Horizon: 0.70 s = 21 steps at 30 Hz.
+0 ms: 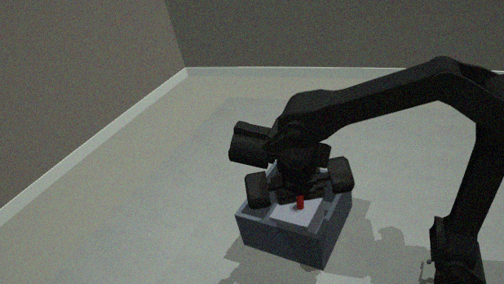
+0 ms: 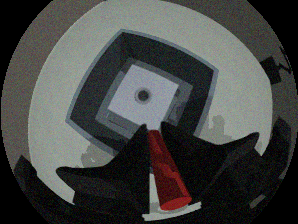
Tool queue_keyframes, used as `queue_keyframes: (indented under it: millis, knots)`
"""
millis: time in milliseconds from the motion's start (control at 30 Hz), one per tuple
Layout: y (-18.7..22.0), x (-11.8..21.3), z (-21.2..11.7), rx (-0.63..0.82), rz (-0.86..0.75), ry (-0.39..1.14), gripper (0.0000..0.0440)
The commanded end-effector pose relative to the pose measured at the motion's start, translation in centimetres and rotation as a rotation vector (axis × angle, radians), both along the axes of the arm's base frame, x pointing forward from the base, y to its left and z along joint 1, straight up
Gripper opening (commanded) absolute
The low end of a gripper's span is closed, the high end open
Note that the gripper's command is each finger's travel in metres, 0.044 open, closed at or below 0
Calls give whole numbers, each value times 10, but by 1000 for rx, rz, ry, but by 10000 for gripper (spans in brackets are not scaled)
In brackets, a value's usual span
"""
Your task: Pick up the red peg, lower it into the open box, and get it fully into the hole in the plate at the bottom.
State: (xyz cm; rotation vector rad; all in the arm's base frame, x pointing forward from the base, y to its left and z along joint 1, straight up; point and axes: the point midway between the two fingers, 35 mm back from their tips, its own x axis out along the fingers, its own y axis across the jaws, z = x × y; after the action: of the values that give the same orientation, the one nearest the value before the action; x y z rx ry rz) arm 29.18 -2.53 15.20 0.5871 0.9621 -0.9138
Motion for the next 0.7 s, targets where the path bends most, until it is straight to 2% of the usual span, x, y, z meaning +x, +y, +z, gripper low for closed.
queue_keyframes:
  millis: [0, 367, 667]
  knots:
    - [-14, 12, -6, 4, 4, 5, 0]
    - [-43, 31, -29, 29, 78, 54, 3]
    - [-52, 39, -53, 64, 173, 106, 2]
